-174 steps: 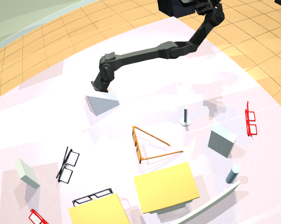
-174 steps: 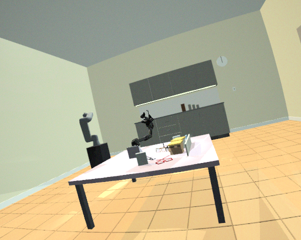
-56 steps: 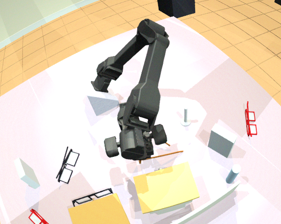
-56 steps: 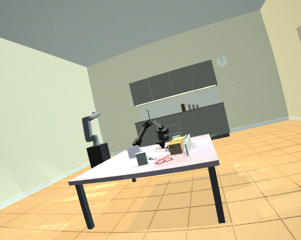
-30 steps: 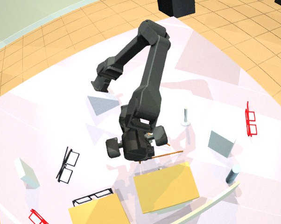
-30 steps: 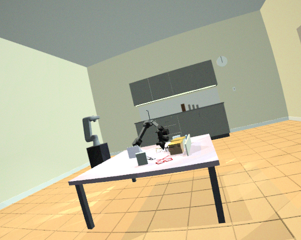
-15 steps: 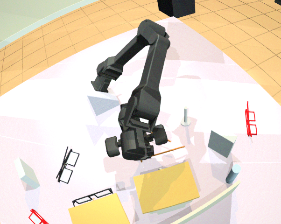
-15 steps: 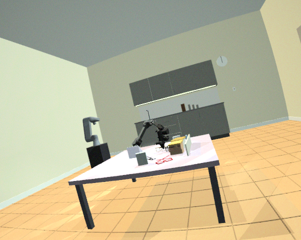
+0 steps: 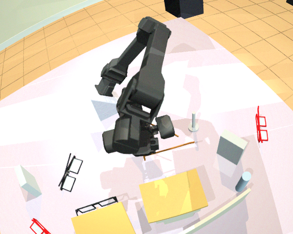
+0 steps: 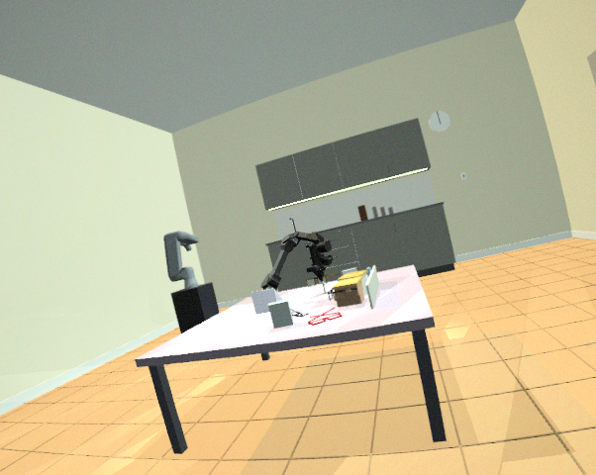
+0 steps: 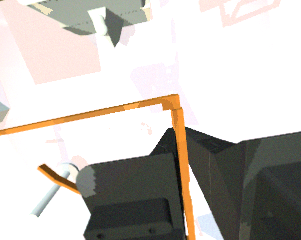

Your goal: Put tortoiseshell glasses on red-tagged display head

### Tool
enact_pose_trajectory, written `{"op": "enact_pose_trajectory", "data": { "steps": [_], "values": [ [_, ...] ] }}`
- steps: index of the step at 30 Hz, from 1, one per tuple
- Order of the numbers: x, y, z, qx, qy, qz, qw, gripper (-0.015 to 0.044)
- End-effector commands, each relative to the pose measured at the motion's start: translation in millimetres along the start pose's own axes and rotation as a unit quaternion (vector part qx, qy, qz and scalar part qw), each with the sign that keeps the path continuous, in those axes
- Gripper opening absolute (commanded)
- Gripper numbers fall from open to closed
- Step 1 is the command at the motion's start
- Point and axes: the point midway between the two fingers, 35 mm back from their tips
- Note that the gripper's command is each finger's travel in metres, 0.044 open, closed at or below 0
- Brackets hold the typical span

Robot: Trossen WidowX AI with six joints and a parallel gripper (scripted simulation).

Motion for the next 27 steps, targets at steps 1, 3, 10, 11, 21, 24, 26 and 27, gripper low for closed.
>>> {"op": "enact_pose_trajectory", "data": {
  "steps": [1,3,10,11,21,24,26,27],
  "values": [
    [0.9,-0.2,12.4,0.003,0.001,0.002,1.000,0.0000],
    [1.4,-0.7,13.4,0.003,0.001,-0.001,1.000,0.0000],
    [20.3,3.8,14.5,0.003,0.002,-0.058,0.998,0.0000],
    [24.6,5.0,14.8,0.003,0.002,-0.071,0.997,0.0000],
    [65.8,19.7,16.1,0.002,0.003,-0.201,0.980,0.0000],
    [77.5,25.1,16.2,0.002,0.003,-0.240,0.971,0.0000],
    [85.1,28.9,16.2,0.002,0.003,-0.265,0.964,0.0000],
    [88.9,30.9,16.2,0.002,0.003,-0.278,0.961,0.0000]
  ]
}}
Point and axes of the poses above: the point midway between the two fingers, 35 mm back from their tips, its own z axis back along the fingers, its own x axis across the jaws, y = z × x, and after that the axes turned 14 degrees about z, right-handed
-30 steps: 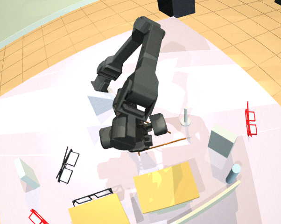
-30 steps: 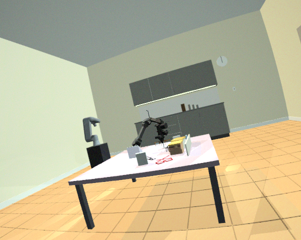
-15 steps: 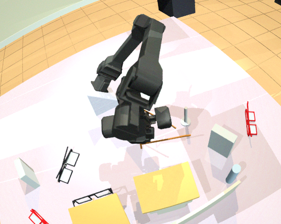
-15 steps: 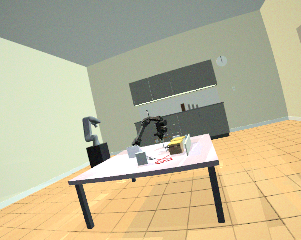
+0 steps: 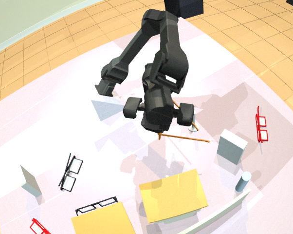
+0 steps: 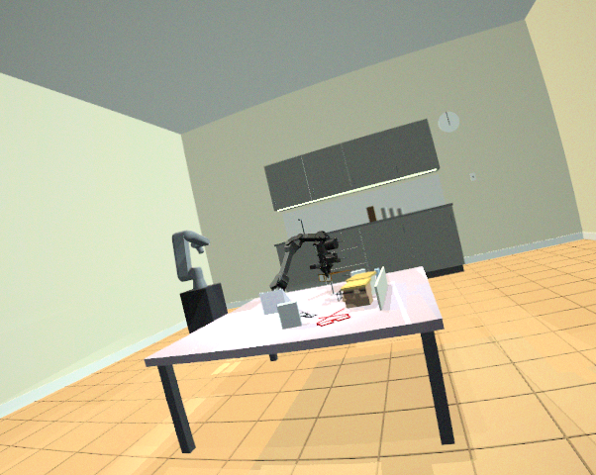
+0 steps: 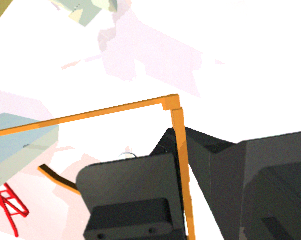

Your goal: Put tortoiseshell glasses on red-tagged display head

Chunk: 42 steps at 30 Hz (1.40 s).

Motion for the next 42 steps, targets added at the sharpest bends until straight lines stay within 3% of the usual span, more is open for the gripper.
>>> {"op": "enact_pose_trajectory", "data": {
  "steps": [1,19,42],
  "values": [
    [9.6,14.7,-1.1,0.004,-0.002,-0.050,0.999,0.0000],
    [40.5,78.8,-2.4,0.009,-0.004,-0.273,0.962,0.0000],
    [42.0,80.8,-62.0,0.010,-0.006,-0.275,0.962,0.0000]
  ]
}}
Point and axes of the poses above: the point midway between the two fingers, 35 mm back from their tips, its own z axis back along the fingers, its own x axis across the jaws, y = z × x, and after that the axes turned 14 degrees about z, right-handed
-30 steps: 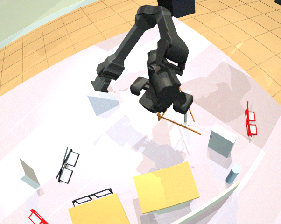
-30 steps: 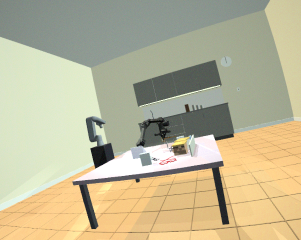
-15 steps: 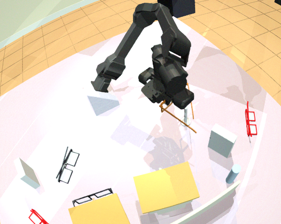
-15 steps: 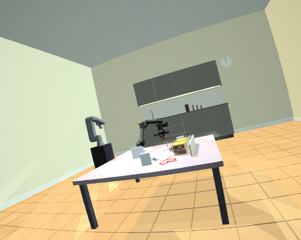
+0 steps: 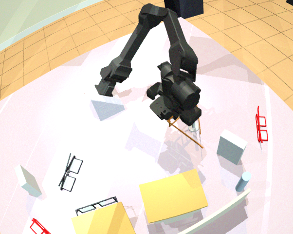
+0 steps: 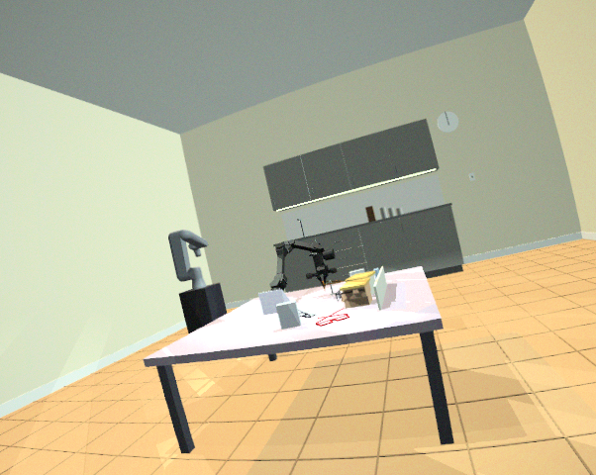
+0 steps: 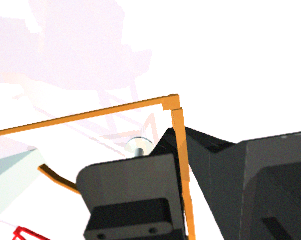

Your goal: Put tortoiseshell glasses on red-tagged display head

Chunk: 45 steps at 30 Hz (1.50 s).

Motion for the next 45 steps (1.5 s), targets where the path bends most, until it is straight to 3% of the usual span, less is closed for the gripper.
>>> {"op": "enact_pose_trajectory", "data": {
  "steps": [1,45],
  "values": [
    [0.2,0.8,-3.0,0.002,-0.003,-0.002,1.000,0.0000],
    [-28.2,-21.3,-3.4,0.001,-0.002,-0.002,1.000,0.0000]
  ]
}}
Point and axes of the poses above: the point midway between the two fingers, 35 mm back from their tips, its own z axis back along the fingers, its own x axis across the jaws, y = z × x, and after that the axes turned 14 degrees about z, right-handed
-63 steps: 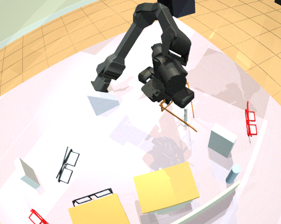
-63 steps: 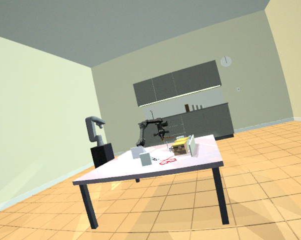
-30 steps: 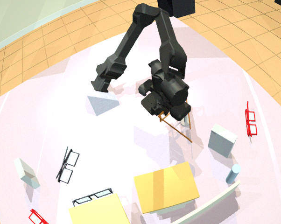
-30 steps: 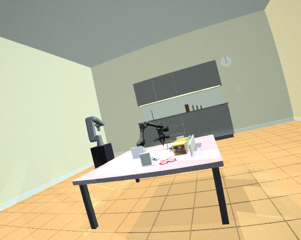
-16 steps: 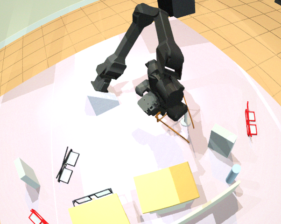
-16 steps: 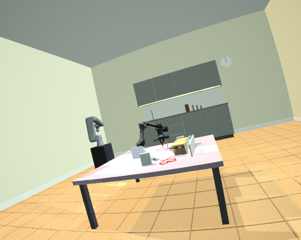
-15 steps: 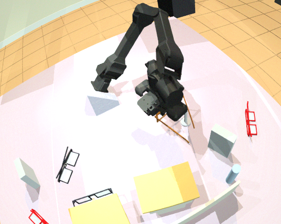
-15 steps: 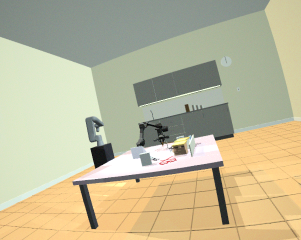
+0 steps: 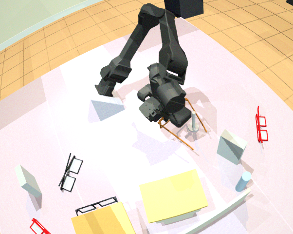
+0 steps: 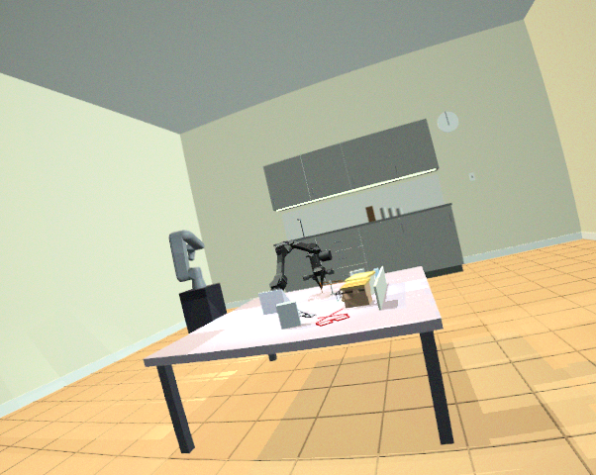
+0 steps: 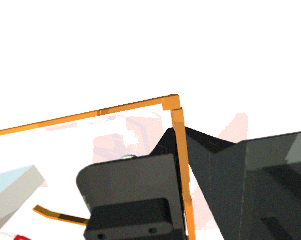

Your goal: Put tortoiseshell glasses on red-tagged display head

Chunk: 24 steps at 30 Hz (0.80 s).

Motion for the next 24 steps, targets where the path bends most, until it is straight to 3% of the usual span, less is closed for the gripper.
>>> {"op": "enact_pose_trajectory", "data": {
  "steps": [1,24],
  "values": [
    [-3.8,-2.7,-1.3,0.001,0.002,0.000,1.000,0.0000],
    [-13.4,-18.3,-1.4,0.001,0.002,0.000,1.000,0.0000]
  ]
}}
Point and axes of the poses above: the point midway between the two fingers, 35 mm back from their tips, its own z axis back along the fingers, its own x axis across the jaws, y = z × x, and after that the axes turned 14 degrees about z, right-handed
